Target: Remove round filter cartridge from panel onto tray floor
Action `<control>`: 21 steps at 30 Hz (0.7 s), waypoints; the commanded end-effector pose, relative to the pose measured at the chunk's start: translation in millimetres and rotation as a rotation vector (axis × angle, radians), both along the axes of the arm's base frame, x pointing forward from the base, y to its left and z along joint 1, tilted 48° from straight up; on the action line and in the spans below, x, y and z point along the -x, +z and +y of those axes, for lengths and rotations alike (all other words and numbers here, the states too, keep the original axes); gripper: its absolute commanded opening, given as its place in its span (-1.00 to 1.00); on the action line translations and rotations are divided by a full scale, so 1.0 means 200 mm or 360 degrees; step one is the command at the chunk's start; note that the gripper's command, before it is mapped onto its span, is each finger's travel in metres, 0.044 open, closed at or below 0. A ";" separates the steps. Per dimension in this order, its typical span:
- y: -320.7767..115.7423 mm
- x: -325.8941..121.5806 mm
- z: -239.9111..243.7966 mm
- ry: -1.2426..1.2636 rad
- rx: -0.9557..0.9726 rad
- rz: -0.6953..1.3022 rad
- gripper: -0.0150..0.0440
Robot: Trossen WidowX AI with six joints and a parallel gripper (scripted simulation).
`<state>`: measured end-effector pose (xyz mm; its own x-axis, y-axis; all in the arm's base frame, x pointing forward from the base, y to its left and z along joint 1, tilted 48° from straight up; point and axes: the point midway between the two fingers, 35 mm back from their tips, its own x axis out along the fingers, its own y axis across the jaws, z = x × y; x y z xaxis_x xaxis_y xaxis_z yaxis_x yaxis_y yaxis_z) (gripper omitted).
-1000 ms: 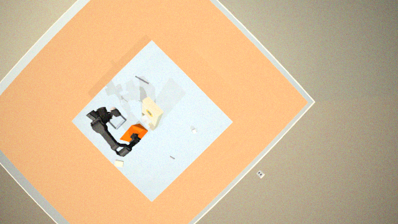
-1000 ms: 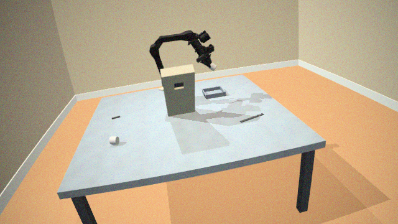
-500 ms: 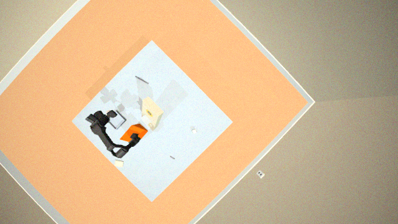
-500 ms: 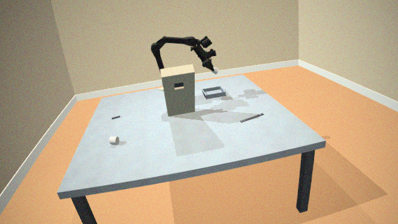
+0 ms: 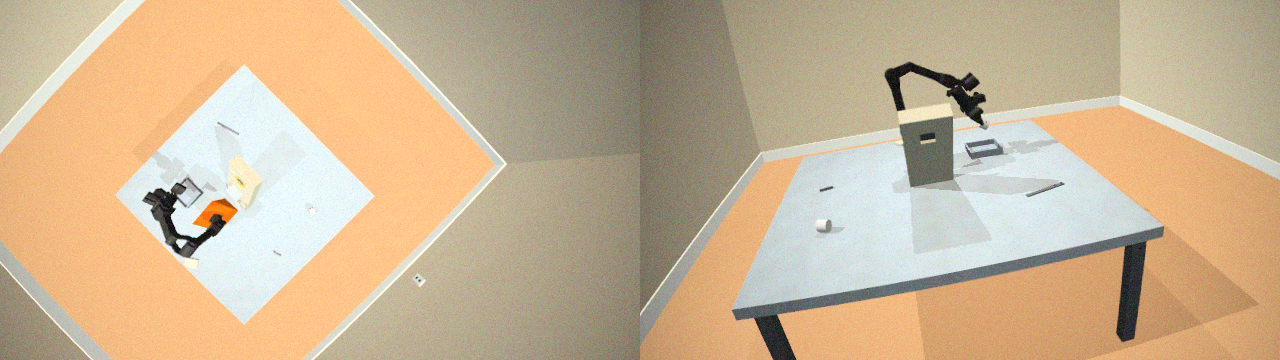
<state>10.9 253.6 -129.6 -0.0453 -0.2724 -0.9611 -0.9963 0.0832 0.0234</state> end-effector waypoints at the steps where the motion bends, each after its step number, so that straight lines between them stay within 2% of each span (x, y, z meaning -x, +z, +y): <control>1: -0.05 0.09 -0.08 0.0086 0.0007 0.0092 -0.49; 7: -0.08 0.10 -0.11 0.0102 0.0006 0.0108 -0.49; 21: -0.32 0.13 -0.37 0.0102 0.0007 0.0109 -0.49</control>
